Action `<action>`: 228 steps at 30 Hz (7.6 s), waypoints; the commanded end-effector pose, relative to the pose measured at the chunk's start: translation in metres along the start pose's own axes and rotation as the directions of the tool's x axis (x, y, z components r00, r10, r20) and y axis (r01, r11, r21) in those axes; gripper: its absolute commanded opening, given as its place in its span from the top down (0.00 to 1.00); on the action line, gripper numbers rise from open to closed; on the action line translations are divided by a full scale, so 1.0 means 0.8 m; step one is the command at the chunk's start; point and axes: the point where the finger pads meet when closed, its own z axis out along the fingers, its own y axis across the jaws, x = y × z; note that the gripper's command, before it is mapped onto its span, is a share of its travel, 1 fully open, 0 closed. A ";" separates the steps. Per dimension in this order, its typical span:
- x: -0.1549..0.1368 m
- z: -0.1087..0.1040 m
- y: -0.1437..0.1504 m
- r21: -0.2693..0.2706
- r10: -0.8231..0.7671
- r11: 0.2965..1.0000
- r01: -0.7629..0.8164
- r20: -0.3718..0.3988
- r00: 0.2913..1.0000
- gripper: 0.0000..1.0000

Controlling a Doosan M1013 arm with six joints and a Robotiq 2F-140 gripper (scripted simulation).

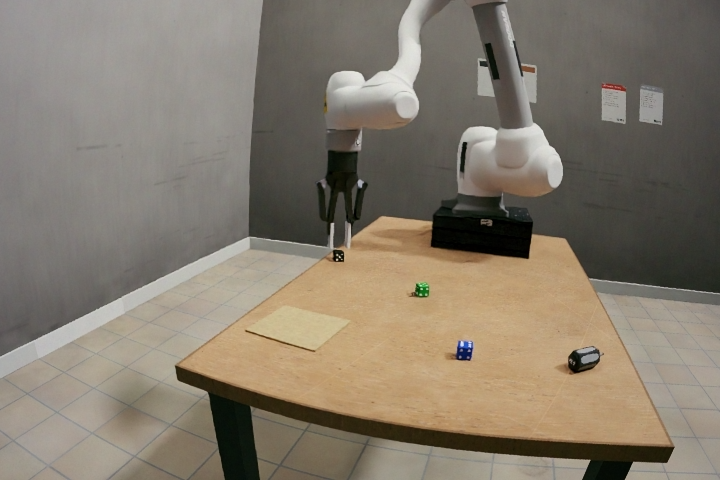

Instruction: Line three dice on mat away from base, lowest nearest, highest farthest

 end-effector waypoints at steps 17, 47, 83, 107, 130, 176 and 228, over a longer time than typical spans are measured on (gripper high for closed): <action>0.000 0.001 -0.001 0.001 0.000 1.000 0.000 0.001 1.000 0.68; 0.000 0.002 -0.001 0.001 0.000 1.000 0.000 0.001 1.000 0.68; 0.000 0.040 -0.001 0.001 0.000 1.000 0.000 0.001 1.000 0.68; 0.000 0.040 -0.001 0.001 0.000 1.000 0.000 0.001 1.000 0.68; 0.000 0.040 -0.001 0.001 0.000 1.000 0.000 0.001 1.000 0.79; 0.000 -0.085 0.000 0.001 0.000 1.000 0.000 0.001 1.000 0.79; -0.453 -0.088 -0.173 0.001 -0.610 0.792 0.610 0.000 0.792 0.79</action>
